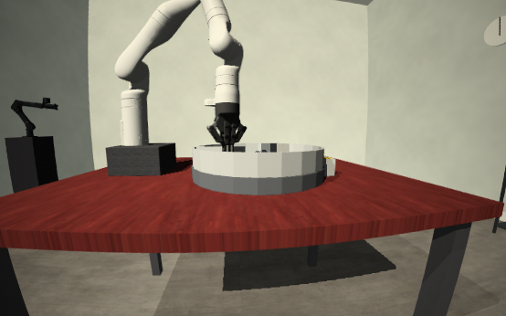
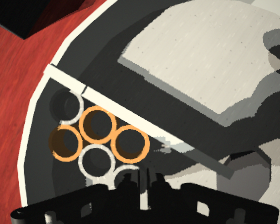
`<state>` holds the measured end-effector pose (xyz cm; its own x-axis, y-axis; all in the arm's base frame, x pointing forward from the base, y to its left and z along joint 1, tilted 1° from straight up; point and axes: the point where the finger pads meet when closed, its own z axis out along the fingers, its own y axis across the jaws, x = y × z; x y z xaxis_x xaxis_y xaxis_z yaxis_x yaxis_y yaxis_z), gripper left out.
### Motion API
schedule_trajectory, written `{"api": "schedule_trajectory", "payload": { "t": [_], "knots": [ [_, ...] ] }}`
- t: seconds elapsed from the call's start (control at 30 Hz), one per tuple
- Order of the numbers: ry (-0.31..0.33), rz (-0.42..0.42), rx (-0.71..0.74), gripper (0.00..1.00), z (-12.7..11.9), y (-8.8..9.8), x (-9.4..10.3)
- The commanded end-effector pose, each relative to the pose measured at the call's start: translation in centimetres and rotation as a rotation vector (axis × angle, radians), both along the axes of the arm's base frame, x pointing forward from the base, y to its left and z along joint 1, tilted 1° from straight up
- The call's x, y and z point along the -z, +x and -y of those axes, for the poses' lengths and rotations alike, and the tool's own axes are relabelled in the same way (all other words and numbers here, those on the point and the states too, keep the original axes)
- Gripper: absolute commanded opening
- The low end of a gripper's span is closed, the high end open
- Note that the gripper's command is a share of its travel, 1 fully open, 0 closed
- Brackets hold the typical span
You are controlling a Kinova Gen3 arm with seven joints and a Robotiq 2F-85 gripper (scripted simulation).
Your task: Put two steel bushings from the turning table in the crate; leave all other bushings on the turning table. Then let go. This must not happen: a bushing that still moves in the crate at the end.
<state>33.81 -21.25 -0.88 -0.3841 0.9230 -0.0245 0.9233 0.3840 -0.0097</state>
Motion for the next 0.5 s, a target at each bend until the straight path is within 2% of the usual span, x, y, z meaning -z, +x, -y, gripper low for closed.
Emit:
{"api": "schedule_trajectory", "payload": {
  "t": [0.0, 0.47],
  "knots": [
    [-0.001, 0.001, 0.000, 0.00, 0.03, 0.05, -0.05],
    [0.000, 0.002, 0.004, 0.00, -0.06, 0.28, -0.05]
  ]
}}
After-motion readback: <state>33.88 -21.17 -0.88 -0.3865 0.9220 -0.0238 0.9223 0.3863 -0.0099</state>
